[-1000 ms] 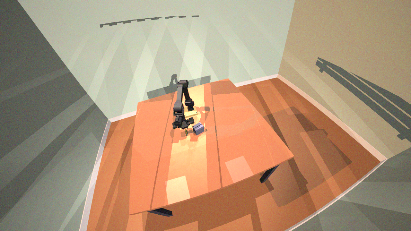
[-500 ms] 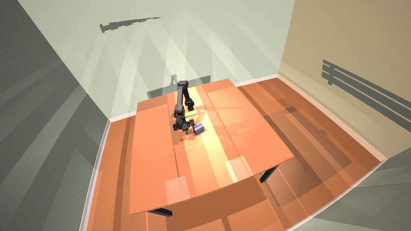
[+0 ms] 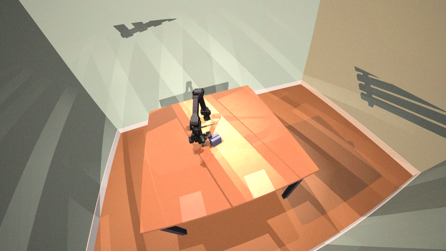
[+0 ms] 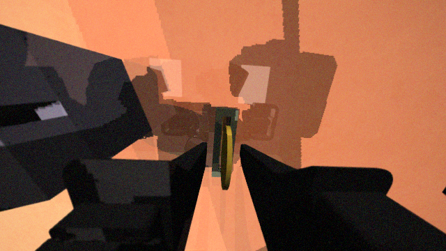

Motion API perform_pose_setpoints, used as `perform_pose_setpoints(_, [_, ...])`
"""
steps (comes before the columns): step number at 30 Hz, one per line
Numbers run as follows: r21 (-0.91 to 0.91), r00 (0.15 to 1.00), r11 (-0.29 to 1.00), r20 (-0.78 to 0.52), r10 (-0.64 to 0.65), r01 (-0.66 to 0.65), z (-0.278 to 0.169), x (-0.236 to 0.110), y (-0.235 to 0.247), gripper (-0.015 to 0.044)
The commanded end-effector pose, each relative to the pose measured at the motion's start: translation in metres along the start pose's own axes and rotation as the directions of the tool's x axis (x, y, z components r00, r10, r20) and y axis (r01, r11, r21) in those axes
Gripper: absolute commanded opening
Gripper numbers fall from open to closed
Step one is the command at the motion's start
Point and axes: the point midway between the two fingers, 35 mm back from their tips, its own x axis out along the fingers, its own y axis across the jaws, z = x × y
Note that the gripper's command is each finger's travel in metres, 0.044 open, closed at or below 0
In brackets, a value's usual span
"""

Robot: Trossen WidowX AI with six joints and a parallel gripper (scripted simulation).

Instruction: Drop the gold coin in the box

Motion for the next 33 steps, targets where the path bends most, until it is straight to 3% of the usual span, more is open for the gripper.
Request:
perform_pose_setpoints(1, [0.006,1.0,1.0,-0.002,-0.003,0.003,-0.001,0.002,0.0,0.0082])
perform_pose_setpoints(5, [0.006,1.0,1.0,-0.002,-0.003,0.003,-0.001,0.002,0.0,0.0])
perform_pose_setpoints(16, [0.006,1.0,1.0,-0.002,-0.003,0.003,0.0,0.001,0.0,0.0])
perform_pose_setpoints(33, [0.006,1.0,1.0,-0.001,-0.003,0.003,0.003,-0.041,-0.002,0.0])
